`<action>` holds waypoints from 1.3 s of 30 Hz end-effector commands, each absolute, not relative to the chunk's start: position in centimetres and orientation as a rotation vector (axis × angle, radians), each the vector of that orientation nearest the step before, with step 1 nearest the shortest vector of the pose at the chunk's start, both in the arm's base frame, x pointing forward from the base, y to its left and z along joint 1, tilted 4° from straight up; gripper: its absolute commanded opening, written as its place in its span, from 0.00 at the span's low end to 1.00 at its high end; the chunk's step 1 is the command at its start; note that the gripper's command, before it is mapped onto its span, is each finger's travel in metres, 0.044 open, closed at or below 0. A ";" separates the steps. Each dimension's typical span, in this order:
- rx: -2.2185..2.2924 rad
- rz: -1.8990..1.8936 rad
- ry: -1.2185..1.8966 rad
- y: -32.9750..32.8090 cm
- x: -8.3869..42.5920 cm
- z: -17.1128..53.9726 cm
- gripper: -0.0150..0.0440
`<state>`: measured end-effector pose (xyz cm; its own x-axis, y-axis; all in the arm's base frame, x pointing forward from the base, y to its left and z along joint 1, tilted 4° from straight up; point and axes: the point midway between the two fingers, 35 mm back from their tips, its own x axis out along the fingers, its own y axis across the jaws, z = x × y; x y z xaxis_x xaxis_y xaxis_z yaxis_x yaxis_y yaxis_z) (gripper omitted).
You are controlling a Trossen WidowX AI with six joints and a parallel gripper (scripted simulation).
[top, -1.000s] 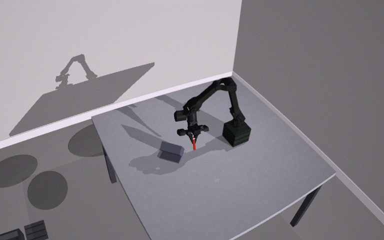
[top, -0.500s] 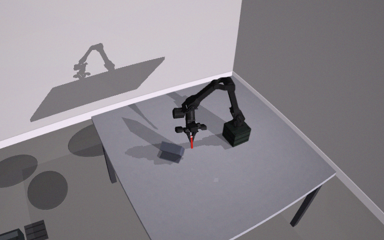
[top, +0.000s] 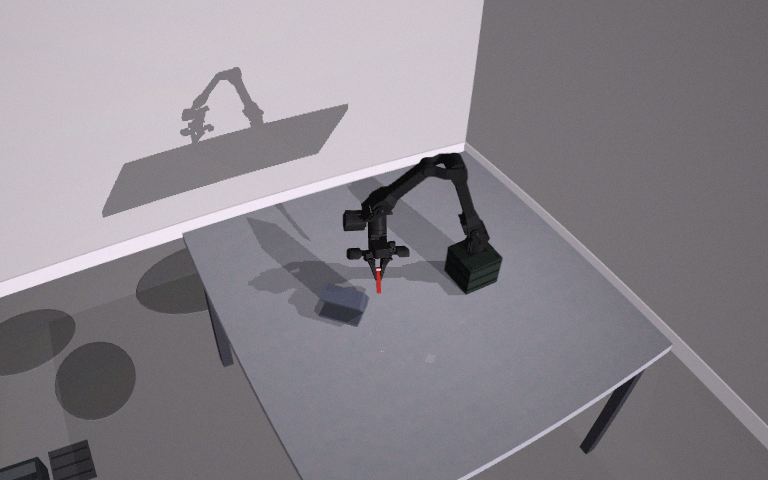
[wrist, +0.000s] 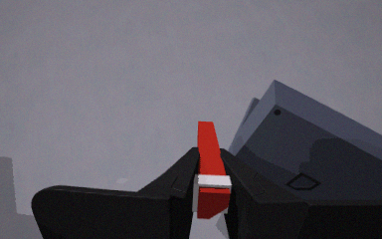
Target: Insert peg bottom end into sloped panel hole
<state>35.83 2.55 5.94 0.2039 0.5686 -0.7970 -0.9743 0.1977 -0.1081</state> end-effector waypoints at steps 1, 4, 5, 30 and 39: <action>-0.689 1.196 0.692 2.0 36.1 6.0 0.25; -0.673 1.184 0.687 1.6 36.3 6.1 0.25; -0.667 1.180 0.685 1.5 36.3 6.1 0.25; -0.539 1.083 0.636 -2.1 37.1 6.4 0.25; -0.495 1.046 0.617 -3.5 37.2 6.5 0.25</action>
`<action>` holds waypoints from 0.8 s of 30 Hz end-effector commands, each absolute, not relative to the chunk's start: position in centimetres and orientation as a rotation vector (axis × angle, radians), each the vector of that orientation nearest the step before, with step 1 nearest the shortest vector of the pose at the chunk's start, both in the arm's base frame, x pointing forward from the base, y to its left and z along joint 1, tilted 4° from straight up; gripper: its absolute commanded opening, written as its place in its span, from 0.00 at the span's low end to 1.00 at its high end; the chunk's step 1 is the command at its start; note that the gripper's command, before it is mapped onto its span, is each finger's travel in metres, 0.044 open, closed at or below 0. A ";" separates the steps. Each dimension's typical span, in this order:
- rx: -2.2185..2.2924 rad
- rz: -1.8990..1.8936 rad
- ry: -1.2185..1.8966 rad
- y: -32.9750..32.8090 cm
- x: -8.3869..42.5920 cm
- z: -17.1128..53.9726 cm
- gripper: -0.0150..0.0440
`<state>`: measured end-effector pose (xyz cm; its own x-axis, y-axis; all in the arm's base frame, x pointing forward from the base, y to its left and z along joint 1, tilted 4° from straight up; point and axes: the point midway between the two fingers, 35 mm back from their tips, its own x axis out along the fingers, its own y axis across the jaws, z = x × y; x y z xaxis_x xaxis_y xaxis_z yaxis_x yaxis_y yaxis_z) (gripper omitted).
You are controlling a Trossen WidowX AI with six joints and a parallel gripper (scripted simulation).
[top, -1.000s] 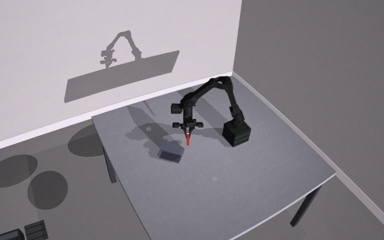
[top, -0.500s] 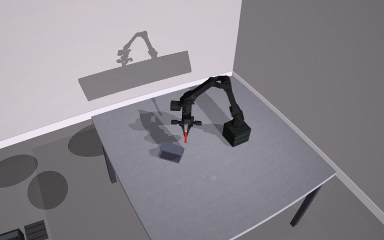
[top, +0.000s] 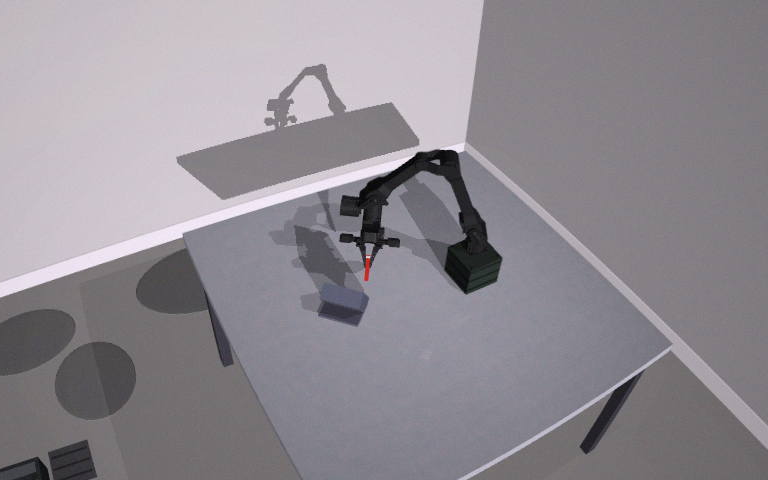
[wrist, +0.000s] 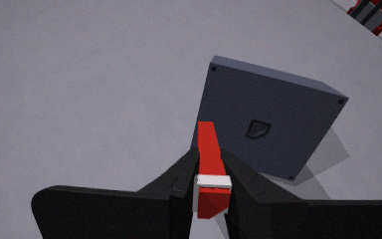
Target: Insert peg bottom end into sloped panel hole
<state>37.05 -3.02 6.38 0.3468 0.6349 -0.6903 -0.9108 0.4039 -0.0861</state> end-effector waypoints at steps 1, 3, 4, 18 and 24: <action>-0.490 1.042 0.614 -3.7 37.2 6.5 0.25; -0.480 1.034 0.610 -4.0 37.3 6.5 0.25; -0.476 1.030 0.607 -4.1 37.3 6.5 0.25; -0.411 0.972 0.573 -6.3 37.4 6.8 0.25; -0.385 0.947 0.558 -7.3 37.4 6.9 0.25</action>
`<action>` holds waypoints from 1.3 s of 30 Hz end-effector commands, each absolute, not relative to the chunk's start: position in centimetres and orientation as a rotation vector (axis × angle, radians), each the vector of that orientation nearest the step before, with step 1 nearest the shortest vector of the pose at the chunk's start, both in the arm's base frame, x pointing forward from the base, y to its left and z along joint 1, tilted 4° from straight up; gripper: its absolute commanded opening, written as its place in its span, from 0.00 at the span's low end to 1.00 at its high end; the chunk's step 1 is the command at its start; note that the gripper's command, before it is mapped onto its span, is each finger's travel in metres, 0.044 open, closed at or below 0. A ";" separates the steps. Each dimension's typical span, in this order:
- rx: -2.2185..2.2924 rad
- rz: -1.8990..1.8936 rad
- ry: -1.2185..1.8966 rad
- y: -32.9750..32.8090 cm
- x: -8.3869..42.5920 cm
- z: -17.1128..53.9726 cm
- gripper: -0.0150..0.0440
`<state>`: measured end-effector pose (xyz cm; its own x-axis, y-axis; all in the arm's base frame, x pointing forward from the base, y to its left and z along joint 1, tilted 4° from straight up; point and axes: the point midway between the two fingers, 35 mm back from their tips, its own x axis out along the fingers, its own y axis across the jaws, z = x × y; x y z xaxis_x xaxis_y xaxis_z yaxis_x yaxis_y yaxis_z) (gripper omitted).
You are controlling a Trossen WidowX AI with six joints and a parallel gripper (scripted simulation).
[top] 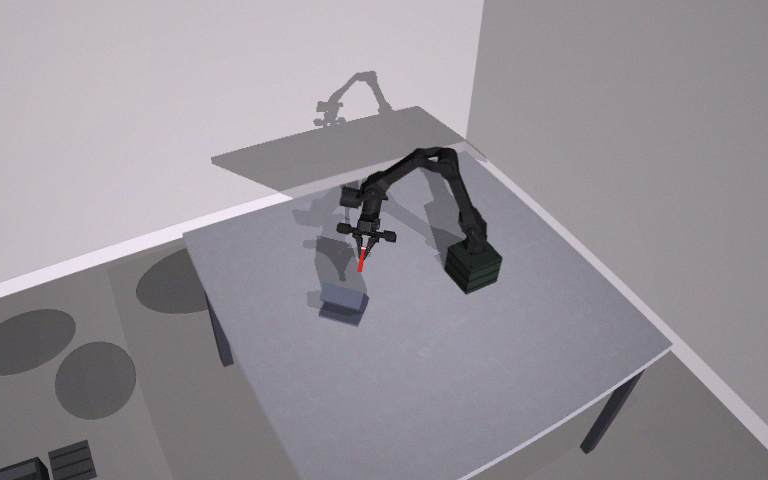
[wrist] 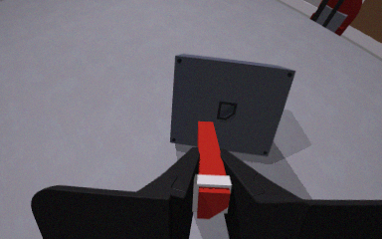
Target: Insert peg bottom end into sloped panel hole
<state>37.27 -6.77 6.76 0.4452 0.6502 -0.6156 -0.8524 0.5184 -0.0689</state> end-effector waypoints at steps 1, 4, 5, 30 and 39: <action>-0.381 0.943 0.555 -7.5 37.4 6.9 0.25; -0.368 0.931 0.547 -7.9 37.4 7.0 0.25; -0.363 0.926 0.544 -8.1 37.4 7.0 0.25; -0.334 0.895 0.524 -7.1 39.3 5.2 0.25; -0.324 0.887 0.516 -6.4 40.0 4.5 0.25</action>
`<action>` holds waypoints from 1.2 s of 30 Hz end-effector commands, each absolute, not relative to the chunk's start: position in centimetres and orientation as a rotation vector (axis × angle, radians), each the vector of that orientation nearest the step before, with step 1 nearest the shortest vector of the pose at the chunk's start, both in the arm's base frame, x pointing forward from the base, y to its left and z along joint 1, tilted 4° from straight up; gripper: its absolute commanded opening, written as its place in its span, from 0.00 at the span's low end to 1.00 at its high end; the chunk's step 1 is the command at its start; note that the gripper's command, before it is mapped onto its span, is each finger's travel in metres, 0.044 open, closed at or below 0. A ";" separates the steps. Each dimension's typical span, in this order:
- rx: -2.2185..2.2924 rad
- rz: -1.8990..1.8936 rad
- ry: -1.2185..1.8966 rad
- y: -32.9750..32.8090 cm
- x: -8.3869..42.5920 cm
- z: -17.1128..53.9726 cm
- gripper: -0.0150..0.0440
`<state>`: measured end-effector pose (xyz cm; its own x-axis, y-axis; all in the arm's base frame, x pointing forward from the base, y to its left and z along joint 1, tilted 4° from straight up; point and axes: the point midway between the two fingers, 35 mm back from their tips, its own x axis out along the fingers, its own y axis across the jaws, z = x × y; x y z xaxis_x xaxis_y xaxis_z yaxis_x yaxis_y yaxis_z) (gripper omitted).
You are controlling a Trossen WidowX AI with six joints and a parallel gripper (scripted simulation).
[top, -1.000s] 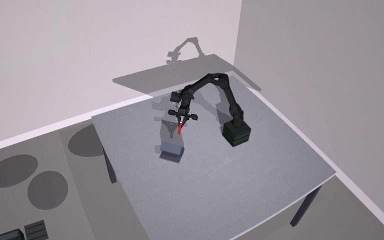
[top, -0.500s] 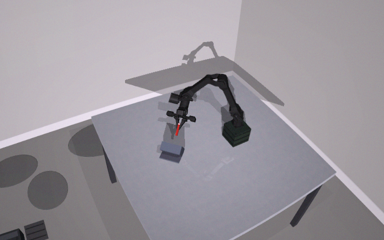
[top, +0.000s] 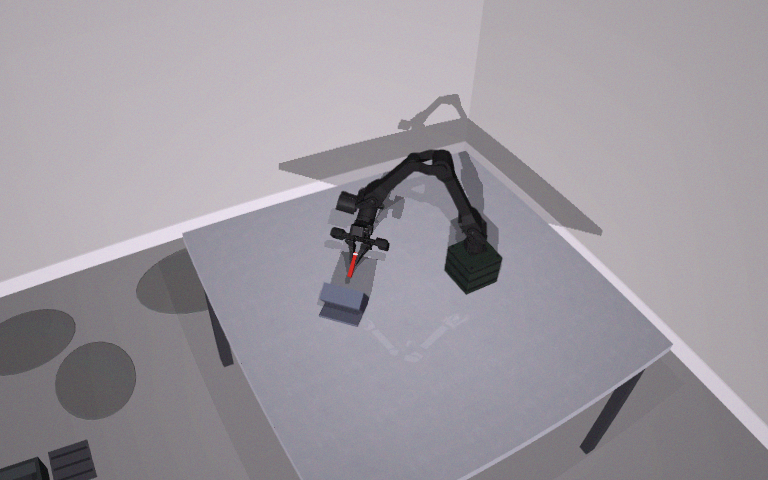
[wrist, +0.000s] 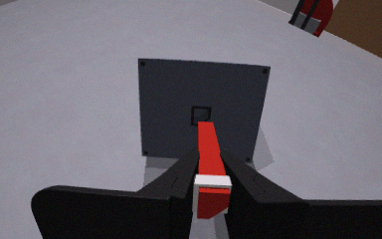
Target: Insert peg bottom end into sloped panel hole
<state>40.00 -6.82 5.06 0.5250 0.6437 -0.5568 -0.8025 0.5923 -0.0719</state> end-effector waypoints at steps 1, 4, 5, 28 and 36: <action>-0.323 0.886 0.515 -6.3 40.1 4.4 0.25; -0.321 0.885 0.514 -6.3 40.1 4.4 0.25; -0.321 0.885 0.514 -6.2 40.1 4.3 0.25; -0.316 0.883 0.509 -4.8 41.4 3.2 0.25; -0.317 0.884 0.506 -4.5 41.6 2.9 0.25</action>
